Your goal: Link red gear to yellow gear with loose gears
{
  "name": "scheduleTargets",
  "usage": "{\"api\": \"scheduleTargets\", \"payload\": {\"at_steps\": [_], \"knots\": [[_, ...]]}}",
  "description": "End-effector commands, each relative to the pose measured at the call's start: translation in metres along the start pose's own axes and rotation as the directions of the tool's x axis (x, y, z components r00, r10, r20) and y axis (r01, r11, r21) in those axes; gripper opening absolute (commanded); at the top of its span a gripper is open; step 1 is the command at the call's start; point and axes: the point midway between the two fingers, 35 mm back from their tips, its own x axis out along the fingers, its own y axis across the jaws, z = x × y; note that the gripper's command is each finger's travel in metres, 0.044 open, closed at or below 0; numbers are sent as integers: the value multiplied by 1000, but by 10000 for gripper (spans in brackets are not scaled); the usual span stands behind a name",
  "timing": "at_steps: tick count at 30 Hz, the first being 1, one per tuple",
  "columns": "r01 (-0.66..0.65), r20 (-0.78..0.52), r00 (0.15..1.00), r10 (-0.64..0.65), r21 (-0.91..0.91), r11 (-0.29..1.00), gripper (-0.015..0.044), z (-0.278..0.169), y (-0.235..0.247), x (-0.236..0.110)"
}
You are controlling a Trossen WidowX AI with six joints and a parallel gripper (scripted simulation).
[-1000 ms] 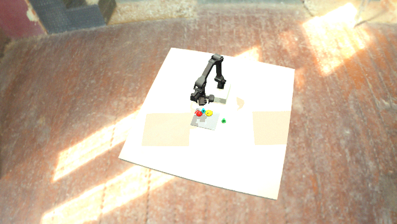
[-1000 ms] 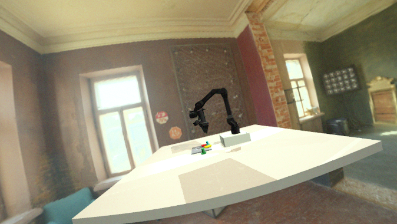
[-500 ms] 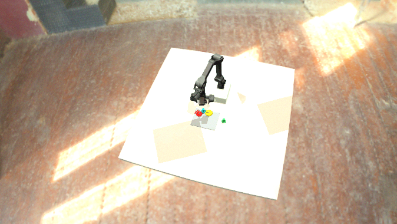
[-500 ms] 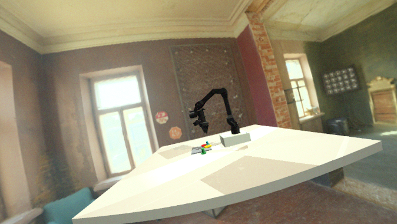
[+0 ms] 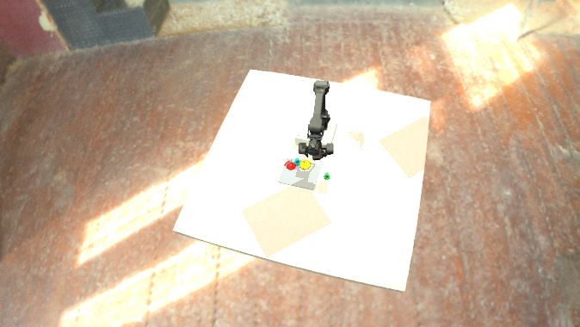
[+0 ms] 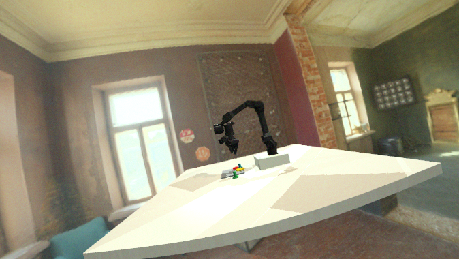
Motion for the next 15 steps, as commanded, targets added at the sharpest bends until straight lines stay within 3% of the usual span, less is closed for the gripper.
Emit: {"api": "scheduleTargets", "payload": {"at_steps": [1,11,15], "knots": [[-20,1,1000,20,10,1000,440,11,65,-8],[-30,-32,999,32,76,997,440,-16,198,-26],[-28,-37,999,32,86,996,440,-26,217,-28]]}}
